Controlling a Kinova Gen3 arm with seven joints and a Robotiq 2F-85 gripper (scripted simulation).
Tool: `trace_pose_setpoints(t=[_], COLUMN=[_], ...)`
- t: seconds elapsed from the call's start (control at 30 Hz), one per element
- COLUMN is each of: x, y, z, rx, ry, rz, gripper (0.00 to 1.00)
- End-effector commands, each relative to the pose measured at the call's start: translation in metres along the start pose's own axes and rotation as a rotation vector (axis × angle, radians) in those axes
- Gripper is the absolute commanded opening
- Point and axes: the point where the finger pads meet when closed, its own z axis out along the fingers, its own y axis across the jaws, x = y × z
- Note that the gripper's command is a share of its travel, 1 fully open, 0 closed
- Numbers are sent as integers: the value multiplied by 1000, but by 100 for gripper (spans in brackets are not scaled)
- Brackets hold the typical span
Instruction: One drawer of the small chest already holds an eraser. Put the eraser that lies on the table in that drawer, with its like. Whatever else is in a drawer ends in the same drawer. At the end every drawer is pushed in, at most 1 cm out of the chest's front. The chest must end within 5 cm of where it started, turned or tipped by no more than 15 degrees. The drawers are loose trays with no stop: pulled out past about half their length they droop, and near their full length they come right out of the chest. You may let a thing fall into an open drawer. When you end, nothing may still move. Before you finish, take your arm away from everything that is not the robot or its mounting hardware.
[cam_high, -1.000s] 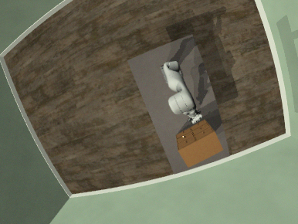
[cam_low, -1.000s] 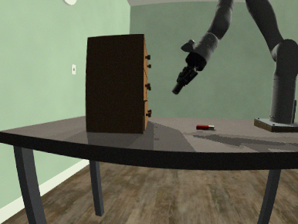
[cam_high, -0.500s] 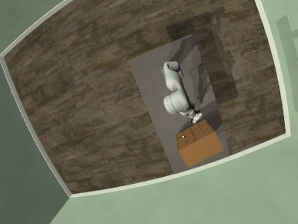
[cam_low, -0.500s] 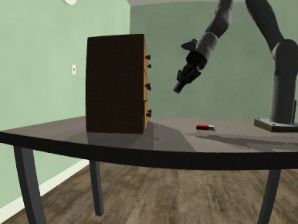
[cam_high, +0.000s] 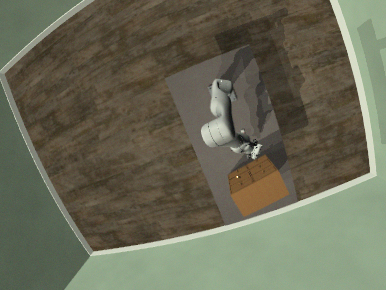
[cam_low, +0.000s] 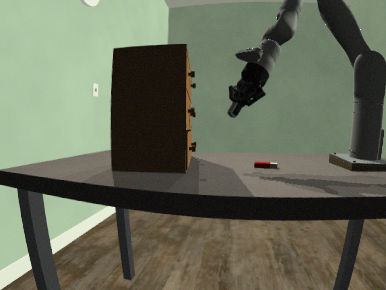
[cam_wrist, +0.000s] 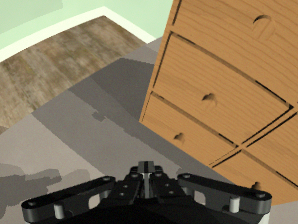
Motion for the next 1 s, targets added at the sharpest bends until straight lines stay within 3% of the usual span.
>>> trace_pose_setpoints(t=[0.0, 0.97], x=[-7, -7], y=[13, 7], z=[-5, -33], rx=[6, 211], ry=[2, 2], rz=[-13, -666], gripper=[0, 0])
